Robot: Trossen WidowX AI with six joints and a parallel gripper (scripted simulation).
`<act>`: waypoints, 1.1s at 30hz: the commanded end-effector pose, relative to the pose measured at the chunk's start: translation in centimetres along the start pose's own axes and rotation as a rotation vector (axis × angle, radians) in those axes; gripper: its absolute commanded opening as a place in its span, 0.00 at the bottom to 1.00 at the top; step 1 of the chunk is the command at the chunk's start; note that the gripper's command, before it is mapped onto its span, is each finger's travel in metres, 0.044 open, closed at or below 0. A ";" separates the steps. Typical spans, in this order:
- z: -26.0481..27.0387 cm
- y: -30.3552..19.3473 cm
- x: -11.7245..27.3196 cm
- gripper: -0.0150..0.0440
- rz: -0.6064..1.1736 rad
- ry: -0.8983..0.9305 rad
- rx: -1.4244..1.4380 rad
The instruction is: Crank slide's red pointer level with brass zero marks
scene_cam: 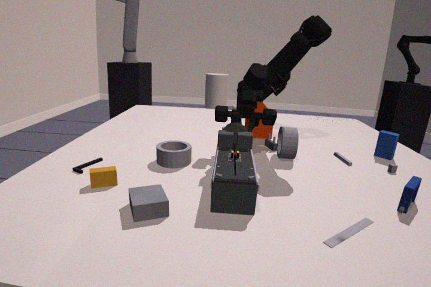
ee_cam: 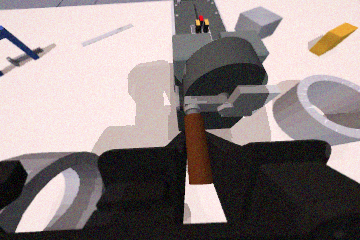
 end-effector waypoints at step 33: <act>-2.3 1.7 2.0 0.25 -0.013 0.002 0.009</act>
Point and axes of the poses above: the point midway between the two fingers, 35 mm back from their tips, its own x axis back along the fingers, its own z axis across the jaws, y = z × x, the point moved 2 cm from there along x, back along the fingers, and after that the axes turned 6 degrees about x, right-handed, at the moved point
